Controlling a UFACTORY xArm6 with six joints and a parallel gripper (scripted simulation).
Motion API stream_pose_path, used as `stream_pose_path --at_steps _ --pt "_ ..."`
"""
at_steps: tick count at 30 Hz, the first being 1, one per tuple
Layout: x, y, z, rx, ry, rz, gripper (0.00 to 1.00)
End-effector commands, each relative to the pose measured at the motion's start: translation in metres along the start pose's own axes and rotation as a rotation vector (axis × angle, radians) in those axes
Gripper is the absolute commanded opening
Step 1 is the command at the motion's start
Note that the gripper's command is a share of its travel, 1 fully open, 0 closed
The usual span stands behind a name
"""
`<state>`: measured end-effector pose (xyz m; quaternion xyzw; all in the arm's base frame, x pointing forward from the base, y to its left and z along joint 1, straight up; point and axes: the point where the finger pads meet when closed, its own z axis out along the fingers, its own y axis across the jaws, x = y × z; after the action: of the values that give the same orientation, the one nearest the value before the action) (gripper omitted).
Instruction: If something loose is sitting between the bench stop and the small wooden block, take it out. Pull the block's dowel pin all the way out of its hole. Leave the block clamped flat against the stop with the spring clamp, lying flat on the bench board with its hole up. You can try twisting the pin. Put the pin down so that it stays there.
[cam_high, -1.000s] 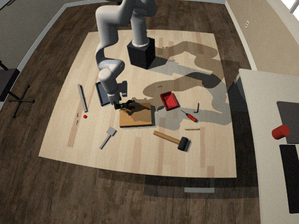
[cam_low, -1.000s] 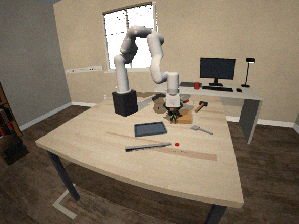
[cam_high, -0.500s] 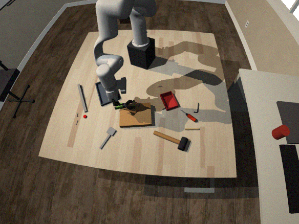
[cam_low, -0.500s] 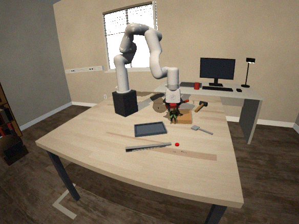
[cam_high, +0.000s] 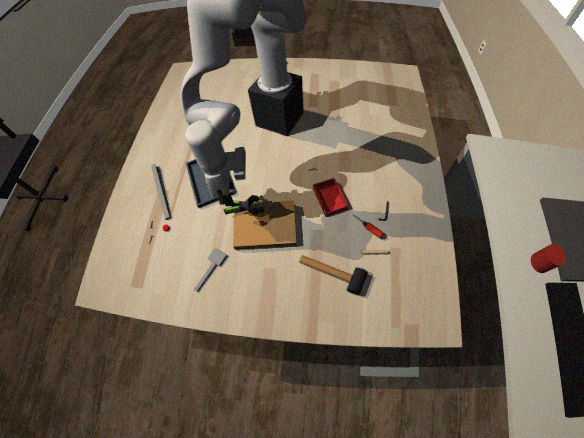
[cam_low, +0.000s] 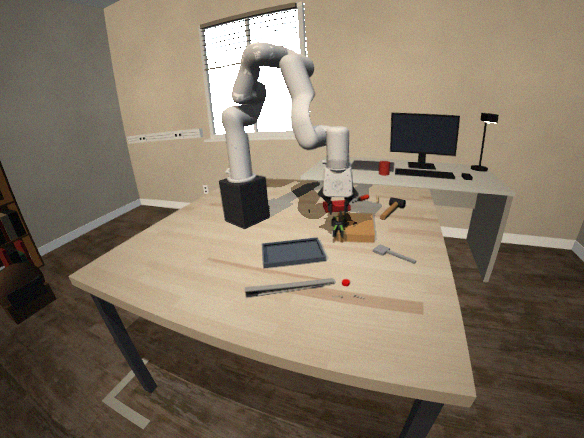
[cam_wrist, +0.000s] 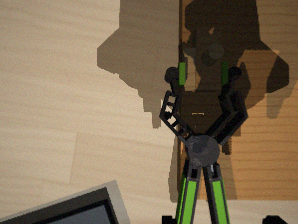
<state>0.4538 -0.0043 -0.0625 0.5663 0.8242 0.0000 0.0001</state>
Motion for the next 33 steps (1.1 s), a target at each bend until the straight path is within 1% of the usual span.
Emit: stream_pose_path --at_steps 1,25,33 --pt "-0.001 0.002 -0.003 -0.004 -0.001 0.000 0.50" --pt "0.001 0.002 -0.003 -0.004 -0.001 -0.022 0.50" --pt "0.011 0.004 -0.004 -0.004 -0.002 -0.168 0.50"
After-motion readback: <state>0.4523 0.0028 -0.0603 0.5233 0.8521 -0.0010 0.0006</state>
